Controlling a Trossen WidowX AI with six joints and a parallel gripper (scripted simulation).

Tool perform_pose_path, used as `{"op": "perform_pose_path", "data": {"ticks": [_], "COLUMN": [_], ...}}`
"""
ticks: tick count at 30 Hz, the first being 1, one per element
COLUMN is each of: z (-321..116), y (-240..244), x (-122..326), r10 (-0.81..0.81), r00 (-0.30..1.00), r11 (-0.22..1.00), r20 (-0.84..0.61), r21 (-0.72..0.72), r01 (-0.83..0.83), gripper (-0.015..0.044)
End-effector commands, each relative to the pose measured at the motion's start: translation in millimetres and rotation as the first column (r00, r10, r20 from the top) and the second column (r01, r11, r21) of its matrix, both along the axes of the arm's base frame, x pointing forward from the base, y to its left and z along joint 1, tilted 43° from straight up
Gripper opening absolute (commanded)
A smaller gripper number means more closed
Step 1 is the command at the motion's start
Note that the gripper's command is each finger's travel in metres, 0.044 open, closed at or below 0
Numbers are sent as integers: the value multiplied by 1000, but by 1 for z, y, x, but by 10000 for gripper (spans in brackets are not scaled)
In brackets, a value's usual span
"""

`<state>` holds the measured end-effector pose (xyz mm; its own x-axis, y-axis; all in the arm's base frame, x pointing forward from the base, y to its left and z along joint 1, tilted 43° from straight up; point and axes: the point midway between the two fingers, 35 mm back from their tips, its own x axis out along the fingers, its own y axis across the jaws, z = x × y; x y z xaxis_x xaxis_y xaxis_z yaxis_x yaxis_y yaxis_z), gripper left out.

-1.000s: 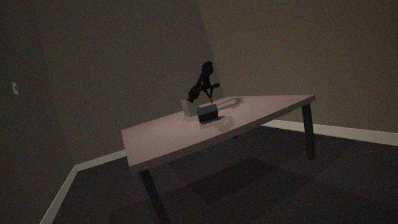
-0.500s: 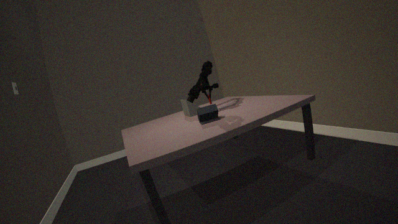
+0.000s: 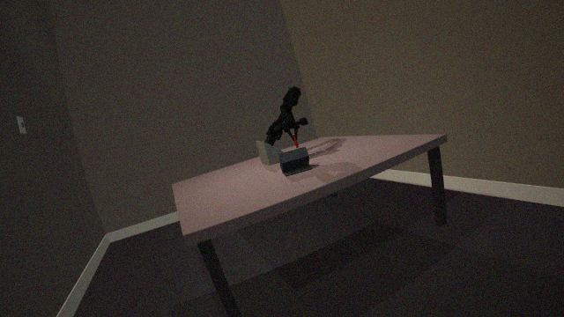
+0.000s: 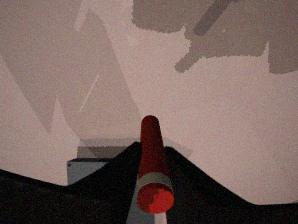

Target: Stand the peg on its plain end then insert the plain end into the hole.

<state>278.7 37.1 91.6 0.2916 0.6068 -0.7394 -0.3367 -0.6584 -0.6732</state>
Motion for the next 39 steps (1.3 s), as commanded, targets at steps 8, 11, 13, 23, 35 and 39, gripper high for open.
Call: {"op": "perform_pose_path", "data": {"ticks": [8, 11, 13, 23, 35, 39], "z": [-8, -9, -10, -15, -20, -21], "y": [-12, -15, -17, -28, -41, -45], "x": [13, 16, 18, 29, 40, 44], "r10": [-90, -113, -128, -202, -288, -316], "r00": [996, 993, 991, 978, 955, 946], "r11": [996, 994, 992, 979, 957, 948], "r20": [15, 21, 25, 43, 65, 71], "r21": [6, 10, 12, 26, 48, 57], "r01": [90, 113, 128, 201, 285, 312], "gripper": [0, 0, 0, 0, 0, 0]}}
